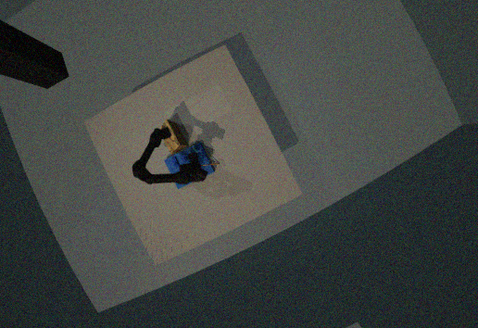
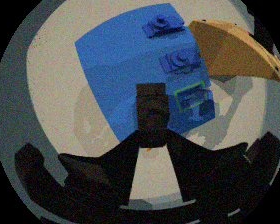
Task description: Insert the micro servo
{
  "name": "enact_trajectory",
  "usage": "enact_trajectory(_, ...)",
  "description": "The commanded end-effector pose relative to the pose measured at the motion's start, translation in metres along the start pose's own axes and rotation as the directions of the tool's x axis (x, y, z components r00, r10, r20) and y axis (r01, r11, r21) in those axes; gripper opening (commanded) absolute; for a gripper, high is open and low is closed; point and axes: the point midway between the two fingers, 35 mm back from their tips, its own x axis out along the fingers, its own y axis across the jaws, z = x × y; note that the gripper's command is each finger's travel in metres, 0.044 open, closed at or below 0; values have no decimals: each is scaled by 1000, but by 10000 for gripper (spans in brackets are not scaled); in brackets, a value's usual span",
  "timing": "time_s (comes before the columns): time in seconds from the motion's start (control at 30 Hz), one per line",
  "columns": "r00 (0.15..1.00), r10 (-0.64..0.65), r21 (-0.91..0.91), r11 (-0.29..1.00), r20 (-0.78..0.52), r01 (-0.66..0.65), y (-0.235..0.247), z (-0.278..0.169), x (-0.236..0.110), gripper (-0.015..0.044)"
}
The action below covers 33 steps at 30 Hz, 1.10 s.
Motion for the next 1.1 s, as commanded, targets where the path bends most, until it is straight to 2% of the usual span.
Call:
enact_trajectory(0.0, 1000, -1, -117, 993, -5, 1, 0, -1, -1, 0)
enact_trajectory(0.23, 1000, -1, -350, 937, -5, 0, 0, -1, -1, 0)
enact_trajectory(0.5, 1000, -1, -591, 807, -5, -2, 0, -1, -1, 0)
enact_trajectory(1.07, 1000, -1, -938, 347, -5, -4, 0, -1, -1, 0)
